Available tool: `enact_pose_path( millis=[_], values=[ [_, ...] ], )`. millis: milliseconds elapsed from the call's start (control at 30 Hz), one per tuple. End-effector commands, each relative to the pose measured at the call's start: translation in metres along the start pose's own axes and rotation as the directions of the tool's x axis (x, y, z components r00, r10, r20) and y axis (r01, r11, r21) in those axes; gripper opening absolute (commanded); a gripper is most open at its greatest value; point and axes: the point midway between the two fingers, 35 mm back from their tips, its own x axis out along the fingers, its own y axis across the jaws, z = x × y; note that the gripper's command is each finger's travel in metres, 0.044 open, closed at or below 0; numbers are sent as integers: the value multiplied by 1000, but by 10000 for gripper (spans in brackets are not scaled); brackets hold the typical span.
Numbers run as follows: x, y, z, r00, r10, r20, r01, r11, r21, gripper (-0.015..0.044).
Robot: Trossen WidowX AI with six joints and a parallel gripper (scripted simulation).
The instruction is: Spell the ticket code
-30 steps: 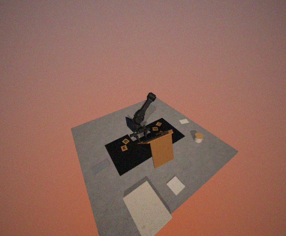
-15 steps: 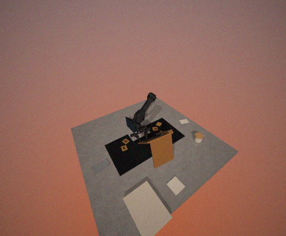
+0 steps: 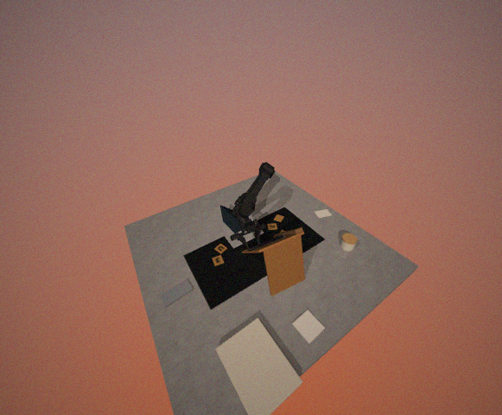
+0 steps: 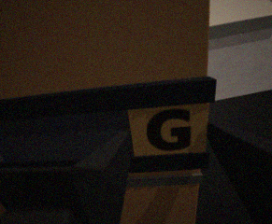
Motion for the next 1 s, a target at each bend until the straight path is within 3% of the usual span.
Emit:
enact_pose_path(
  millis=[0,967],
  values=[
    [0,4,1,1000,-4,2,4,1000,-2,0],
    [0,21,1,1000,-3,2,3,1000,-1,0]
  ],
)
